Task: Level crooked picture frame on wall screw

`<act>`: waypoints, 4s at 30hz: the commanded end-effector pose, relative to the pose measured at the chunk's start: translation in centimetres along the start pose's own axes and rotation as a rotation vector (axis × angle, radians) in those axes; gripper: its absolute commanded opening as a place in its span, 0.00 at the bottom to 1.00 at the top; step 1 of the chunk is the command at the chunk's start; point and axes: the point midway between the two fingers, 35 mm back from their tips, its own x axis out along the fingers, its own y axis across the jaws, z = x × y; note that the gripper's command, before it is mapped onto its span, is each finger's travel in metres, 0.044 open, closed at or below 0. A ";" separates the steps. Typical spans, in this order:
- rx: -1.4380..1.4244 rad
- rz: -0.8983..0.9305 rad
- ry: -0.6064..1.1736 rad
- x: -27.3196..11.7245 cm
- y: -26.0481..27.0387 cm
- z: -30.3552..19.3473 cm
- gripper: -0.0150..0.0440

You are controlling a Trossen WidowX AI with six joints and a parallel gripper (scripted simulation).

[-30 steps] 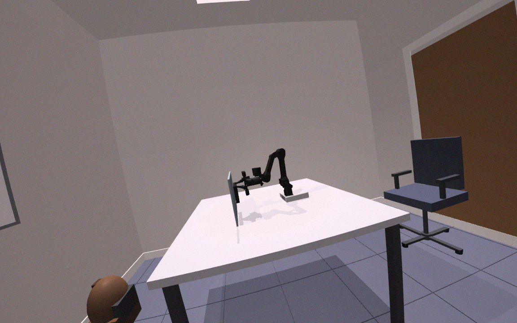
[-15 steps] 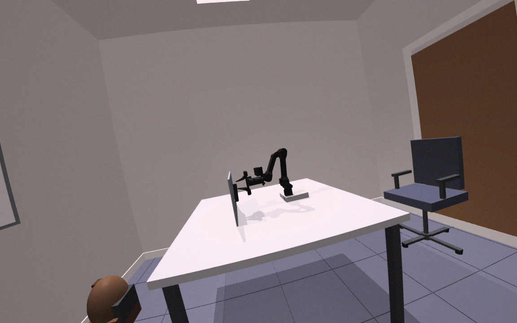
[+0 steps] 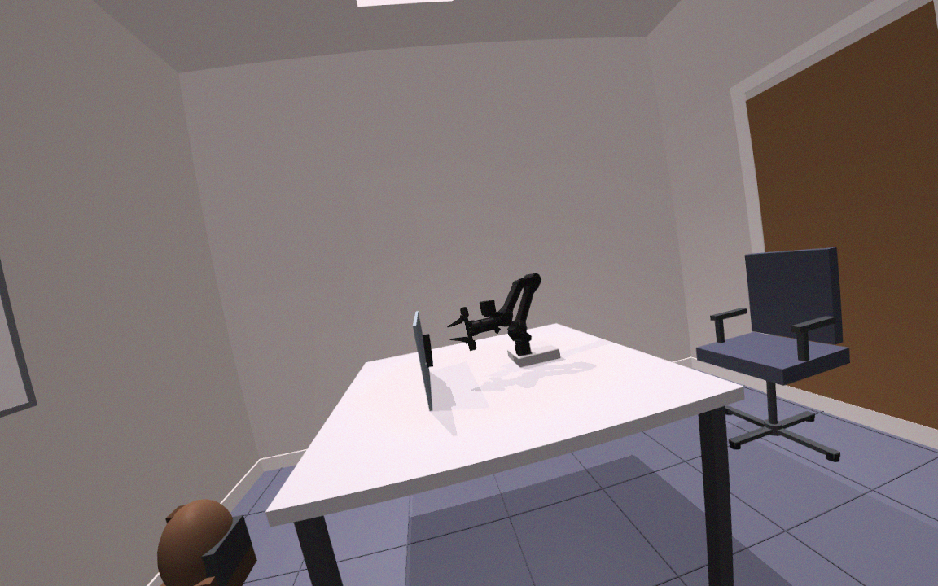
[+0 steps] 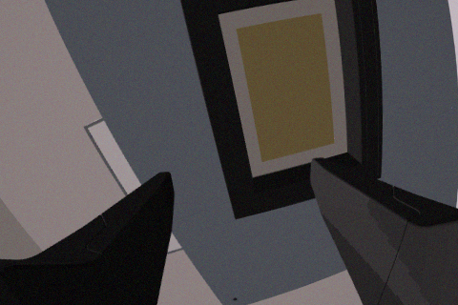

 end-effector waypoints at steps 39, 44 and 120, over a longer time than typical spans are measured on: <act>0.165 0.009 0.004 -9.9 3.3 0.3 0.69; 0.165 0.009 0.004 -9.9 3.3 0.3 0.69; 0.006 0.015 0.006 -5.5 2.1 -1.0 0.69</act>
